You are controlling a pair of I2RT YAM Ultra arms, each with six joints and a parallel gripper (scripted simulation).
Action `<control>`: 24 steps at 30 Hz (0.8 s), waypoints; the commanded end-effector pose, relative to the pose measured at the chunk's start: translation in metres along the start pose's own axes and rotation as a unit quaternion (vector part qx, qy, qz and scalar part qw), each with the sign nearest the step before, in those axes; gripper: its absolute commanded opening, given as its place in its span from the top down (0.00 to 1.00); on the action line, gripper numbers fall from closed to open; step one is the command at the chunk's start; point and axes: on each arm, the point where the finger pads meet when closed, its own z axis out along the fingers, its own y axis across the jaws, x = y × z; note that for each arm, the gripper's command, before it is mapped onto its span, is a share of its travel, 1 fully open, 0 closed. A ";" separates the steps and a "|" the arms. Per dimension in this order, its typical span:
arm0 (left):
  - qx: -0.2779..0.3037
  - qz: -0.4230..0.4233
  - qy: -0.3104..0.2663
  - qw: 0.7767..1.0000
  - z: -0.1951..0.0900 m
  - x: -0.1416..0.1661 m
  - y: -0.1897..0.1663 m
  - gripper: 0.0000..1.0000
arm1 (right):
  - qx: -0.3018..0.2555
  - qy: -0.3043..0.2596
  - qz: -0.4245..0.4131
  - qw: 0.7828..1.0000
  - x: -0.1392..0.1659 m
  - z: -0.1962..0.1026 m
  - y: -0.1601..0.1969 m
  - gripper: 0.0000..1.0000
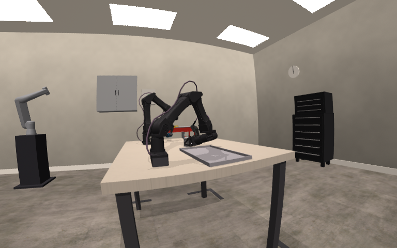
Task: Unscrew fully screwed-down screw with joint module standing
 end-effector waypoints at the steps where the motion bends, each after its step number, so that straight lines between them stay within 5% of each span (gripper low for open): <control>1: 0.016 -0.002 -0.005 1.000 0.003 0.000 -0.006 0.58 | -0.004 -0.015 -0.013 1.000 -0.012 0.002 -0.005 0.41; 24: 0.019 -0.001 -0.007 1.000 0.011 -0.003 -0.009 0.58 | -0.004 -0.015 -0.013 1.000 -0.012 0.002 -0.005 0.41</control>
